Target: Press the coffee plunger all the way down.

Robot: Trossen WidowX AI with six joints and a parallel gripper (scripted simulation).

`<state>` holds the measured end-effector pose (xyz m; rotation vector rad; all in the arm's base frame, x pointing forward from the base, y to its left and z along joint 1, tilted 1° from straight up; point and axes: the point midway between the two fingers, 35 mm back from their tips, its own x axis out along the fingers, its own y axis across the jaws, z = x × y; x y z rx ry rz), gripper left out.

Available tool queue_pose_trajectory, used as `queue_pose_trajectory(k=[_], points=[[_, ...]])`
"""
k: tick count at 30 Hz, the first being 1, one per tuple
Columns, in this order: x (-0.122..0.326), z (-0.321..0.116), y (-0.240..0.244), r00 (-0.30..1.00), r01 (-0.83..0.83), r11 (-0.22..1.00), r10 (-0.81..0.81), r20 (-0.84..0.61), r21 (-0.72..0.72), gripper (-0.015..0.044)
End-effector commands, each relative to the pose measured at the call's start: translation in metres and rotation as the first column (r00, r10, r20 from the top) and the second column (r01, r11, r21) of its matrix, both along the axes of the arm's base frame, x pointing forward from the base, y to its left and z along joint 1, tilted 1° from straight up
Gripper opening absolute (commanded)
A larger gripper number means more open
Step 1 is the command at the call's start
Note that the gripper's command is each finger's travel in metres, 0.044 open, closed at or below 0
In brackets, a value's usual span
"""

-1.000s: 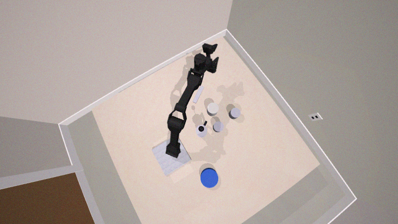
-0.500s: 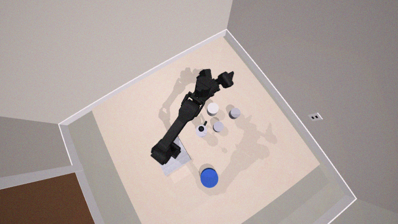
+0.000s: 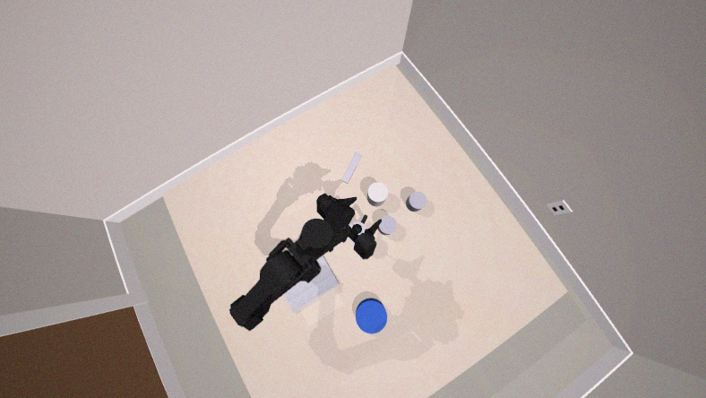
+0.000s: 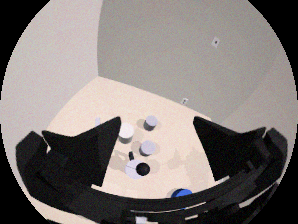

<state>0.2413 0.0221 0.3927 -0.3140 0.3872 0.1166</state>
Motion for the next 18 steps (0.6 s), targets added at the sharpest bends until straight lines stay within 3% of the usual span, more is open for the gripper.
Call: queue_pose_trajectory(k=[1,9,18], points=[[-0.060,-0.034,-0.016,0.985,0.156,0.962,-0.134,-0.108,0.223,0.0440],[-0.070,-0.045,-0.014,0.983,0.165,0.953,-0.137,-0.124,0.255,0.0440],[-0.071,-0.099,-0.017,0.981,0.176,0.951,-0.148,-0.124,0.255,0.0440]])
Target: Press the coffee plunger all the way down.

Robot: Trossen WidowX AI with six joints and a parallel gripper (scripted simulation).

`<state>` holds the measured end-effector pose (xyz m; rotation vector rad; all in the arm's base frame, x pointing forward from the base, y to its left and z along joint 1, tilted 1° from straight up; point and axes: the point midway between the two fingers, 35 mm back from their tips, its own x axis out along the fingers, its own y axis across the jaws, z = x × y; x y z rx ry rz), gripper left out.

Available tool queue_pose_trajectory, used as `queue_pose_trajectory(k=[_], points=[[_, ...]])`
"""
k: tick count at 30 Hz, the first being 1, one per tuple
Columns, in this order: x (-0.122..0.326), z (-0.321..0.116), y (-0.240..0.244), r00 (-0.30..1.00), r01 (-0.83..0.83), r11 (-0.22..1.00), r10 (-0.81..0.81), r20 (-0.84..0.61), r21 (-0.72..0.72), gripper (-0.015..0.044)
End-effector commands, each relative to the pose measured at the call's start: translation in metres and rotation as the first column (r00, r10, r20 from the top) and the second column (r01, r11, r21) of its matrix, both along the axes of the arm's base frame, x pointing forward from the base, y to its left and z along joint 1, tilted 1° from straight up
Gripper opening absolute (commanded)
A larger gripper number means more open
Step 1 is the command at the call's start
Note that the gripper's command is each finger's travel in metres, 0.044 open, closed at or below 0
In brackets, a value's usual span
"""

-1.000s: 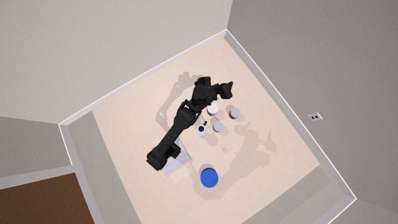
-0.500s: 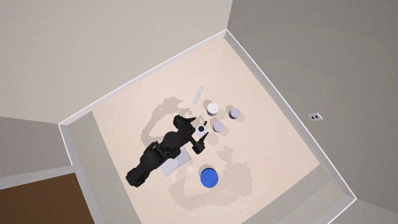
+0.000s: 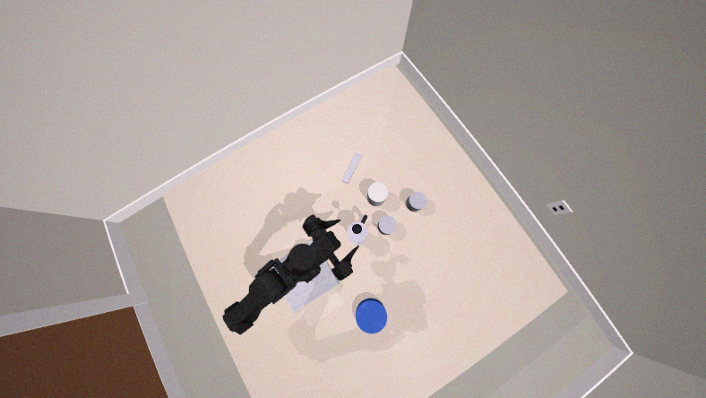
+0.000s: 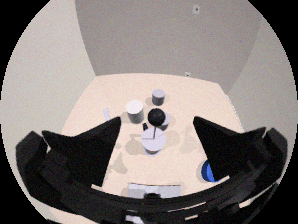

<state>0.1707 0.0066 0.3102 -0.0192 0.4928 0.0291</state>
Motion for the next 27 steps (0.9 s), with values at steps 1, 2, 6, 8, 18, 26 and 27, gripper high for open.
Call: queue_pose_trajectory(k=[1,2,6,8,18,26,27], points=[[0.000,-0.017,-0.001,1.000,0.010,1.000,-0.010,0.000,0.007,0.0440],[0.000,-0.016,-0.001,1.000,0.010,1.000,-0.010,0.000,0.007,0.0440],[0.002,-0.017,-0.001,1.000,0.010,1.000,-0.010,0.000,0.007,0.0440],[0.004,-0.018,-0.001,1.000,0.009,1.000,-0.009,0.000,0.007,0.0440],[0.019,-0.026,-0.001,1.000,0.008,1.000,-0.008,0.002,0.007,0.0440],[0.030,-0.032,0.000,1.000,0.008,1.000,-0.008,0.003,0.007,0.0440],[0.031,-0.033,0.000,1.000,0.008,1.000,-0.008,0.003,0.007,0.0440]])
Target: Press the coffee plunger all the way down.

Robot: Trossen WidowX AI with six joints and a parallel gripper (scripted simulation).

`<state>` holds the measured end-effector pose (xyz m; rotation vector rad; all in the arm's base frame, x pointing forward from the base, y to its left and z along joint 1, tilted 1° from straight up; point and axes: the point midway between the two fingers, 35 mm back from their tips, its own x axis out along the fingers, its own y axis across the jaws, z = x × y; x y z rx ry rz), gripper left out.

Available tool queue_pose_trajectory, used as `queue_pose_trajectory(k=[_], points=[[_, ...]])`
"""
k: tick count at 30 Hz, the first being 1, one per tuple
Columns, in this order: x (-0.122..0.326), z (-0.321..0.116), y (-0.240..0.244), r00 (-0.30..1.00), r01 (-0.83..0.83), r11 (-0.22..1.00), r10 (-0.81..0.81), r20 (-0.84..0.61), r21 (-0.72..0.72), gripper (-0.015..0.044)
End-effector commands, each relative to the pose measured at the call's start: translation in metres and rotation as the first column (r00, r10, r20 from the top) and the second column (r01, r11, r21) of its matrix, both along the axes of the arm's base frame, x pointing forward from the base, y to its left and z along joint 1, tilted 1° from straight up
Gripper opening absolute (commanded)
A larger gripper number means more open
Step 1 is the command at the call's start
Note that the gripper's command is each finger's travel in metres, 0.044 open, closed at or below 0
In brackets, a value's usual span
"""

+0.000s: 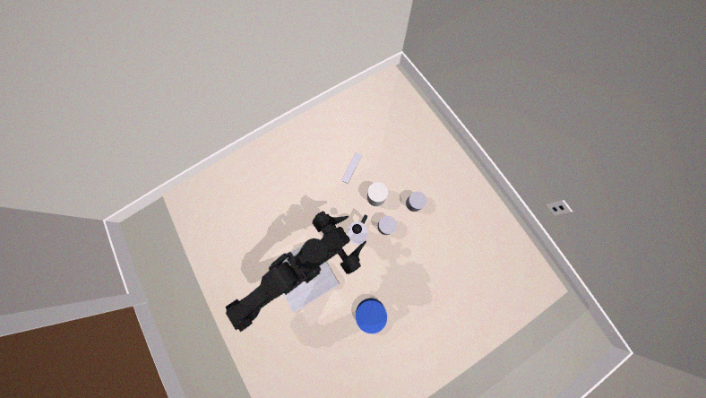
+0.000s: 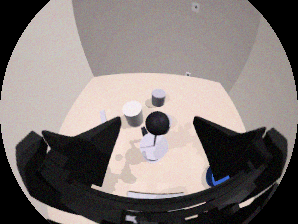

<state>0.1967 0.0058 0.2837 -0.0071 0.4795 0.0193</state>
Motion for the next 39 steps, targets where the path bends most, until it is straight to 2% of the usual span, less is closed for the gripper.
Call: queue_pose_trajectory(k=[1,4,16,39], points=[[0.007,-0.007,0.001,1.000,-0.005,1.000,0.005,-0.010,-0.002,0.0440],[0.008,-0.008,0.001,1.000,-0.005,1.000,0.005,-0.010,-0.002,0.0440],[0.008,-0.008,0.001,1.000,-0.005,1.000,0.005,-0.010,-0.002,0.0125],[0.009,-0.026,0.001,1.000,-0.005,1.000,0.005,-0.010,-0.002,0.0125]])
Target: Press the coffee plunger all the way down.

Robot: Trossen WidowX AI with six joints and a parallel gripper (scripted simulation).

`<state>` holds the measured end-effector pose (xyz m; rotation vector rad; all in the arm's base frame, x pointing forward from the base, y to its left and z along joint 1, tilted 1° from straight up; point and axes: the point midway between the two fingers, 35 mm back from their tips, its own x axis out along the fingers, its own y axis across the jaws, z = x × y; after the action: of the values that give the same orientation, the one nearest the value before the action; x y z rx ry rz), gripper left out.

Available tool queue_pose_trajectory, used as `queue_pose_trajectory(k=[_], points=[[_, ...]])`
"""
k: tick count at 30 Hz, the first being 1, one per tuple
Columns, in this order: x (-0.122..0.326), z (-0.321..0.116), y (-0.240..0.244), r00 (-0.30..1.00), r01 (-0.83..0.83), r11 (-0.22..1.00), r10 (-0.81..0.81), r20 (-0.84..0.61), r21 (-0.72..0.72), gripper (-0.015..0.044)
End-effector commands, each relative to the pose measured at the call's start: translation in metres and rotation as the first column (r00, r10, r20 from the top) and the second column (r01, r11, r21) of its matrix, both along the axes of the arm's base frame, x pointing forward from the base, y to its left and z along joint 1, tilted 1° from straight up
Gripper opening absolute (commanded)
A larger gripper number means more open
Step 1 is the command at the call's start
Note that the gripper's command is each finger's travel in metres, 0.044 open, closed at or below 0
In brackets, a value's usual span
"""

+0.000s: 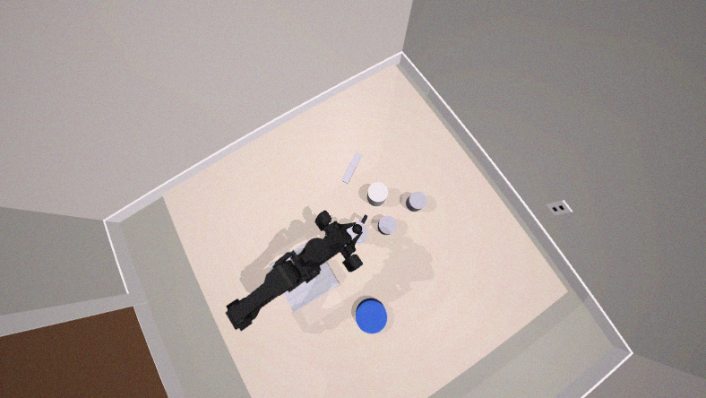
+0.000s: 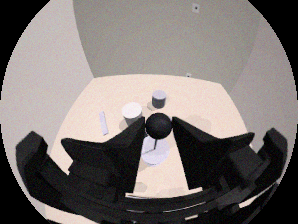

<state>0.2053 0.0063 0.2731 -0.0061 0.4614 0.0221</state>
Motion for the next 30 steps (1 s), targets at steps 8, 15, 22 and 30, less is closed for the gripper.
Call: queue_pose_trajectory(k=[8,15,22,30], points=[[0.002,-0.027,0.000,1.000,-0.003,1.000,0.002,-0.028,-0.004,0.0125],[0.002,-0.038,0.000,1.000,-0.003,1.000,0.002,-0.028,-0.004,0.0125],[0.003,-0.049,0.000,1.000,-0.003,1.000,0.002,-0.028,-0.004,0.0125],[0.004,-0.062,0.000,1.000,-0.003,1.000,0.002,-0.028,-0.004,0.0125]])
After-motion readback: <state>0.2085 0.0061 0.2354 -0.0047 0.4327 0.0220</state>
